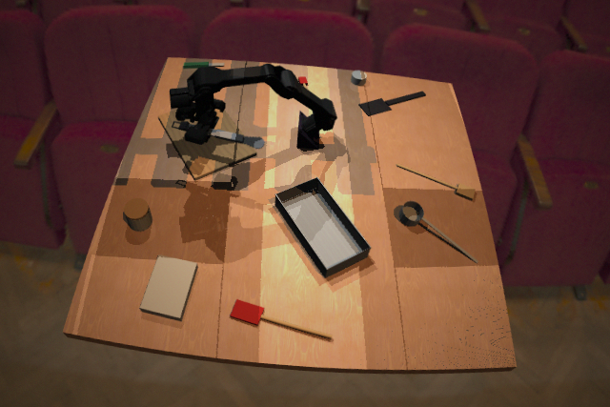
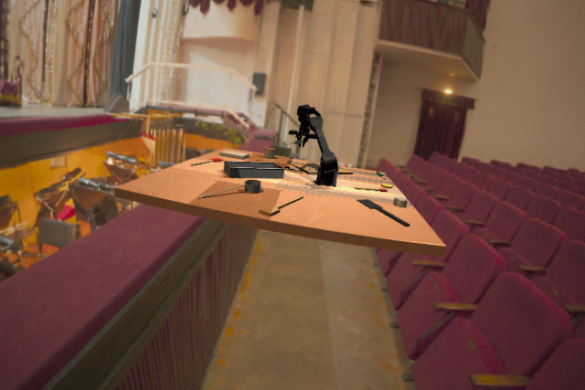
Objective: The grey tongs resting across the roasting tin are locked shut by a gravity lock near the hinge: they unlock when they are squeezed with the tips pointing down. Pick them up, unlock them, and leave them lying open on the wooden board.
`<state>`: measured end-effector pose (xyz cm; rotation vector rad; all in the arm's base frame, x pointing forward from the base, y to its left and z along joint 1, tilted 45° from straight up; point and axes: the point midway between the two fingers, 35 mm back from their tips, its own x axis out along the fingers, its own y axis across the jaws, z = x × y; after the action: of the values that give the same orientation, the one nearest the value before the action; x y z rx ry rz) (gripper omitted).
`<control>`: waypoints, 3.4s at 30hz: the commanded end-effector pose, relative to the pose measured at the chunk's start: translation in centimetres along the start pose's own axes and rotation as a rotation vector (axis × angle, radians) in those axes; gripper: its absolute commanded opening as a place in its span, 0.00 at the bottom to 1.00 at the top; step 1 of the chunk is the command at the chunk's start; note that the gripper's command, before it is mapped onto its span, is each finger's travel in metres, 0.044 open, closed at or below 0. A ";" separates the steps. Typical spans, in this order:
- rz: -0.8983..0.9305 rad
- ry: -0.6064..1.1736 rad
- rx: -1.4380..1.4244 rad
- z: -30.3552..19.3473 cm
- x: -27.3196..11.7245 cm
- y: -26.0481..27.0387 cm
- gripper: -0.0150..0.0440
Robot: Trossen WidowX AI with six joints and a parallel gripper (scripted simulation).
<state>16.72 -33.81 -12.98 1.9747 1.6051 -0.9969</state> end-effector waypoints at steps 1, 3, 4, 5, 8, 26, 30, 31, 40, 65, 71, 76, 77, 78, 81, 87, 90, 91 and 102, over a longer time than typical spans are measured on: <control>0.001 -0.011 0.036 1.9 -0.4 -2.4 0.00; -0.003 -0.011 0.054 2.9 -0.4 -3.8 0.00; -0.004 -0.011 0.066 3.3 -0.3 -4.5 0.00; -0.006 -0.011 0.075 3.7 -0.3 -5.2 0.00; -0.010 -0.009 0.109 5.0 -0.2 -7.4 0.00; -0.027 -0.003 0.212 8.3 0.7 -14.5 0.00; -0.038 -0.051 0.203 8.6 0.5 -14.4 0.00; -0.042 -0.068 0.200 8.7 0.4 -14.4 0.00; -0.074 -0.219 0.178 9.5 -0.4 -14.0 0.00; -0.139 -0.636 0.139 9.9 -3.5 -13.2 0.00; -0.148 -0.734 0.137 9.5 -4.4 -13.1 0.00; -0.153 -0.815 0.137 9.1 -5.1 -13.1 0.00; -0.154 -0.831 0.137 9.0 -5.2 -13.0 0.00; -0.155 -0.847 0.138 8.9 -5.3 -13.0 0.00; -0.157 -0.895 0.139 8.6 -5.7 -13.0 0.00; -0.158 -0.990 0.144 7.8 -6.6 -13.1 0.00; -0.158 -1.037 0.148 7.3 -7.0 -13.1 0.00; -0.158 -1.053 0.150 7.1 -7.1 -13.1 0.00; -0.150 -1.200 0.168 5.3 -8.3 -13.4 0.00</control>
<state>1.69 -39.64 -9.27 0.9227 0.9784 -1.8775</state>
